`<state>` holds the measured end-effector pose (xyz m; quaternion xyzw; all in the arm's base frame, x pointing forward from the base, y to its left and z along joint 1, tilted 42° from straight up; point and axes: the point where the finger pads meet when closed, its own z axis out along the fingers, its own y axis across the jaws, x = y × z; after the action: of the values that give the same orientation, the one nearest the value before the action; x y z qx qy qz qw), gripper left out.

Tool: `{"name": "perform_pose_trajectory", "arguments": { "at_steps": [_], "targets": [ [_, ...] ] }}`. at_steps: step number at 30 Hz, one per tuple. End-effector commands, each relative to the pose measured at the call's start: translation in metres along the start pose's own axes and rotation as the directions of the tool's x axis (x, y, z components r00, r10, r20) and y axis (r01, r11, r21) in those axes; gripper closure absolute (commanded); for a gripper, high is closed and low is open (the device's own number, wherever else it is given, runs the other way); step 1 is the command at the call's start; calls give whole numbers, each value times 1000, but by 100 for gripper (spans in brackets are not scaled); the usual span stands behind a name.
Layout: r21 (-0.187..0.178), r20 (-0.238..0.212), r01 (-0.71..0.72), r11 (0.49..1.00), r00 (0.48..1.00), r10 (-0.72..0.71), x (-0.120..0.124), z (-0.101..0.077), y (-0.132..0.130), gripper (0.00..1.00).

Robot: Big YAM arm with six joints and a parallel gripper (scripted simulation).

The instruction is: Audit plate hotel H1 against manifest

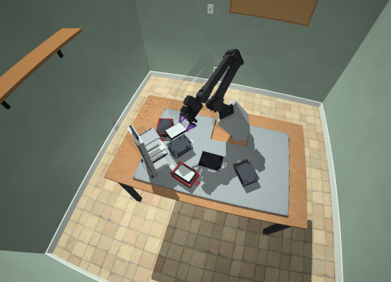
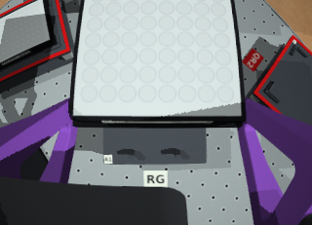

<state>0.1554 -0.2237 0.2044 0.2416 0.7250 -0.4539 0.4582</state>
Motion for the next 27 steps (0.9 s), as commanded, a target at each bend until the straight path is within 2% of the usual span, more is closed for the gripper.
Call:
{"name": "perform_pose_trajectory", "arguments": {
  "at_steps": [1, 9, 10, 13, 26, 27],
  "targets": [
    [6, 15, 9, 1000, 1000, -9, -1, 1, -1, 14],
    [9, 11, 9, 1000, 1000, -9, 2, 4, -1, 14],
    [-4, 30, 9, 1000, 1000, -9, -2, 2, 2, 14],
    [9, 11, 10, 1000, 1000, -10, 4, 6, -1, 14],
    [9, 11, 10, 1000, 1000, -10, 8, 9, -1, 14],
    [-6, 31, 10, 1000, 999, -10, 3, 8, 3, 14]
  ]
}}
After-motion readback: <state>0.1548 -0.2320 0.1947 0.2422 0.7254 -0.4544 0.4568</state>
